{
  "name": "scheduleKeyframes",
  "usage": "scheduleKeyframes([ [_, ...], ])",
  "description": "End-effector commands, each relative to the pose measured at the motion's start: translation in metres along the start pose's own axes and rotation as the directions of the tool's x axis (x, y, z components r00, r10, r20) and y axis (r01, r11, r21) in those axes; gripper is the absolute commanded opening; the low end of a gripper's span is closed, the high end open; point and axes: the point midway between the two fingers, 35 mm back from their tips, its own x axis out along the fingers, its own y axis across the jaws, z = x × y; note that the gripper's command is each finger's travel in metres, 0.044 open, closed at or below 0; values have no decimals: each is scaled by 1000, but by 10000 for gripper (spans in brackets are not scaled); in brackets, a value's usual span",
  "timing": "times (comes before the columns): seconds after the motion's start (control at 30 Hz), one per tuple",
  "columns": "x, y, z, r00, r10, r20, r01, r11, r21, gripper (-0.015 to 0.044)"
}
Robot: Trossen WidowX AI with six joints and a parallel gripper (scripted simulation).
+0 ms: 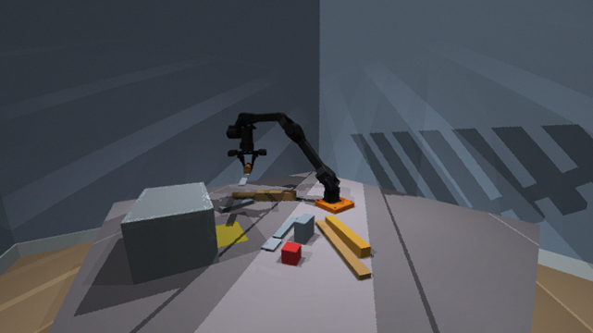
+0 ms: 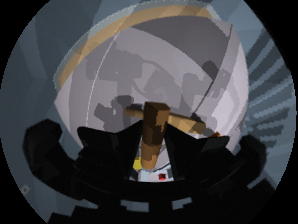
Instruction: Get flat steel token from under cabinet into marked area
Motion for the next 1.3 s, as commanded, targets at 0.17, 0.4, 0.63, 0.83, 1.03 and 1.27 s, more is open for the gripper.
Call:
scheduleKeyframes([
  [0.17,-1,0,-1,1000,2,-5,-1,997,76,0],
  [0.4,-1,0,-1,1000,2,-5,-1,991,131,0],
  [0.63,-1,0,0,1000,2,-5,-1,983,186,0],
  [0.83,-1,0,0,1000,2,-5,0,973,232,0],
  [1.03,-1,0,0,1000,2,-5,0,961,278,0],
  [1.27,-1,0,0,1000,2,-5,0,944,331,0],
])
